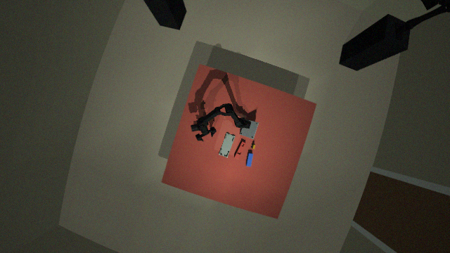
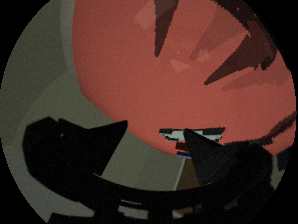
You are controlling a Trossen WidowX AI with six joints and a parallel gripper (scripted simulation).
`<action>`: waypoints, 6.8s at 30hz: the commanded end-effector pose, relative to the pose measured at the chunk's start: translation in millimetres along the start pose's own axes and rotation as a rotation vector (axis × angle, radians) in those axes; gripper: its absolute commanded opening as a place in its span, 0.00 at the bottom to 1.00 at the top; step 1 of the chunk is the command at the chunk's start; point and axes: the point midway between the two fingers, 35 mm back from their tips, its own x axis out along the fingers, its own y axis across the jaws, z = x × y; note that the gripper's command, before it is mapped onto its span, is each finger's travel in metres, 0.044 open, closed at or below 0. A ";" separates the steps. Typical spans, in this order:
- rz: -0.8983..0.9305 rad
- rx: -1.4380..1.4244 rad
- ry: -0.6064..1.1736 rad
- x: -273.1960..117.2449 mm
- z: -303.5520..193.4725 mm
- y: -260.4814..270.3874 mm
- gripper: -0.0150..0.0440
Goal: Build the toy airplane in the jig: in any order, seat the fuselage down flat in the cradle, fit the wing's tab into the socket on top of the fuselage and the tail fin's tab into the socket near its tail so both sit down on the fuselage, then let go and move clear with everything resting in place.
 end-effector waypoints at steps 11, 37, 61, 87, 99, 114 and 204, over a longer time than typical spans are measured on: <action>-0.561 -0.692 0.167 92.7 -157.7 -85.4 1.00; -0.855 -2.017 -0.033 81.7 -281.9 -200.7 1.00; -0.855 -2.018 -0.037 139.3 -237.9 -222.3 1.00; -0.856 -2.018 -0.040 170.3 -212.6 -234.4 1.00; -0.857 -2.018 -0.040 170.9 -211.9 -234.7 0.56; -0.853 -2.018 -0.034 160.2 -226.0 -228.2 0.25; -0.872 -2.138 0.022 87.5 -162.5 -120.5 0.25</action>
